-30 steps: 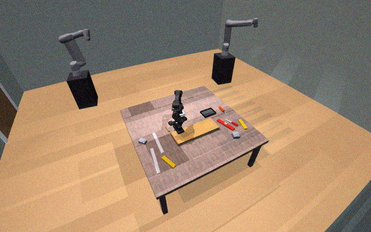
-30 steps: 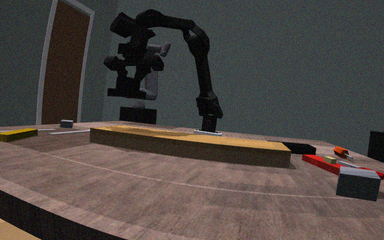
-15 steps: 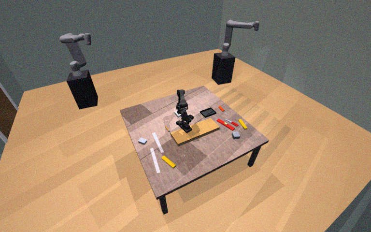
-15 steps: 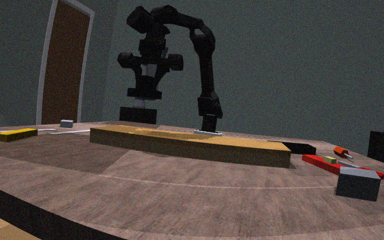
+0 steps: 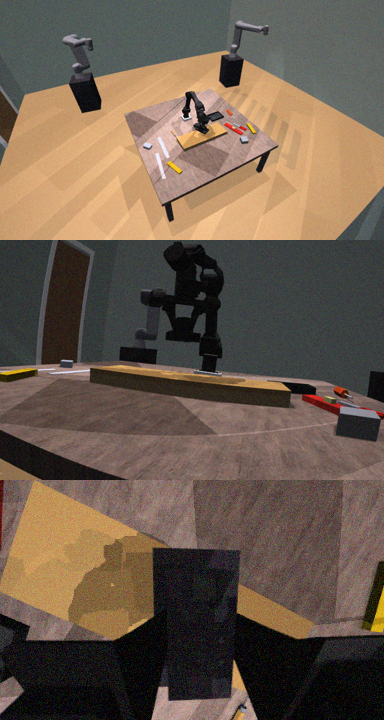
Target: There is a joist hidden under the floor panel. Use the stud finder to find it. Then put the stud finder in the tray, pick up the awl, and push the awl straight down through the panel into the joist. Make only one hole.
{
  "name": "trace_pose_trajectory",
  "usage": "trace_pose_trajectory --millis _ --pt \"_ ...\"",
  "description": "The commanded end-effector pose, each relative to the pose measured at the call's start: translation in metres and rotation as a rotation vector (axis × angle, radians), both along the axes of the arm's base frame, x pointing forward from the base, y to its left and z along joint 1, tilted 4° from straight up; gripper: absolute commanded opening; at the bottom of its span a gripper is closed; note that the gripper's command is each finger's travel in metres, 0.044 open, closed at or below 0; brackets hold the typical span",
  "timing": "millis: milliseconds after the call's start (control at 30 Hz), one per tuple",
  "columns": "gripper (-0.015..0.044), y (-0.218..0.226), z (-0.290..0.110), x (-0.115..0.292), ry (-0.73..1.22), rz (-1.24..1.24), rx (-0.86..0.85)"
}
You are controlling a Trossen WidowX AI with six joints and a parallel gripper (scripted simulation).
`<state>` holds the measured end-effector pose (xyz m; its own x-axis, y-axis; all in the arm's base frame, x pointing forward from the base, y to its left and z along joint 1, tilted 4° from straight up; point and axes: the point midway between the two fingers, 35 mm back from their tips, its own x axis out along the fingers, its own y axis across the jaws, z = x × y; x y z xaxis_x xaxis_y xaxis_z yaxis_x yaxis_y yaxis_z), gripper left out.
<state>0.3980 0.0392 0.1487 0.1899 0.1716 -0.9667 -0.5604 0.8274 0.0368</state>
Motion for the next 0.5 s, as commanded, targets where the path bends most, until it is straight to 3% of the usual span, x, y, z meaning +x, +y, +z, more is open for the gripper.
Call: trace_pose_trajectory --millis 0,467 --pt "0.0 0.024 0.005 -0.005 -0.018 0.06 0.008" --pt "0.0 0.116 0.005 -0.042 -0.027 0.304 0.023"
